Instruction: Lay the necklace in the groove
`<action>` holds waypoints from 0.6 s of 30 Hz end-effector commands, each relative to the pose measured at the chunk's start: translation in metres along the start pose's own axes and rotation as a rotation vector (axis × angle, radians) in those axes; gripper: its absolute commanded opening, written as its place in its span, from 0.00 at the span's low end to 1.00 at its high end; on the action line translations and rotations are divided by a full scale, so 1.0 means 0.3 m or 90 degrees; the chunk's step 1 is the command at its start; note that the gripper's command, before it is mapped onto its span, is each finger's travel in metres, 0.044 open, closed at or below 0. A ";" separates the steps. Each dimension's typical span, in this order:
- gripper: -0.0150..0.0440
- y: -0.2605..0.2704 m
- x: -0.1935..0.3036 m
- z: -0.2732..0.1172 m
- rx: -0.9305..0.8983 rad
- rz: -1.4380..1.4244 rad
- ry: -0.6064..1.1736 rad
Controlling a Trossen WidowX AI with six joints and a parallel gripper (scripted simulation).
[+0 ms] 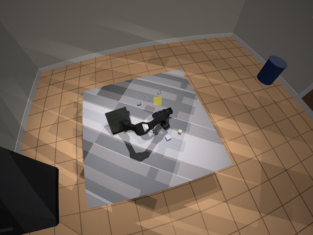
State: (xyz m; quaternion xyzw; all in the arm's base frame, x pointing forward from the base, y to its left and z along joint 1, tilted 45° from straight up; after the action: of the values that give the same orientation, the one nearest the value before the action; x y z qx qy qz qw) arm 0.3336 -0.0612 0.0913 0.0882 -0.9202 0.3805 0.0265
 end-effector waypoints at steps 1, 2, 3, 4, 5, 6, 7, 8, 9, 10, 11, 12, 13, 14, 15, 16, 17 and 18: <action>0.65 0.000 0.000 -0.001 0.000 0.000 0.000; 0.70 0.000 0.000 -0.001 0.000 0.000 0.000; 0.74 0.000 0.000 -0.001 0.000 0.000 0.000; 0.79 0.000 0.000 -0.001 0.000 0.000 0.000; 0.83 0.000 0.000 -0.002 0.000 0.000 0.001; 0.88 0.001 0.001 -0.007 0.000 -0.002 0.001; 0.92 0.002 0.001 -0.013 0.001 -0.004 0.001; 0.97 0.003 0.001 -0.018 0.001 -0.005 0.001; 1.00 0.001 0.003 -0.005 0.000 -0.005 0.003; 1.00 0.001 0.003 -0.009 0.000 -0.005 0.003; 1.00 0.001 0.003 -0.014 0.001 -0.005 0.002; 1.00 0.002 0.003 -0.018 0.001 -0.005 0.002; 1.00 0.002 0.003 -0.019 0.001 -0.005 0.001; 1.00 0.002 0.003 -0.019 0.001 -0.005 0.001; 1.00 0.002 0.003 -0.019 0.001 -0.005 0.001; 1.00 0.002 0.003 -0.019 0.001 -0.005 0.001; 1.00 0.002 0.003 -0.019 0.001 -0.005 0.001; 1.00 0.002 0.003 -0.019 0.001 -0.005 0.001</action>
State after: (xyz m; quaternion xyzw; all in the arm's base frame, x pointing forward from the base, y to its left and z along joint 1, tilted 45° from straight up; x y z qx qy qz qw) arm 0.3324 -0.0577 0.0934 0.0935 -0.9196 0.3802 0.0316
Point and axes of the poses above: the point midway between the two fingers, 35 mm back from their tips, its own z axis out along the fingers, its own y axis across the jaws, x = y × z, the point moved 5 cm from there along -z, back along the fingers, and after that the axes turned 8 degrees about z, right-handed, at the moved point
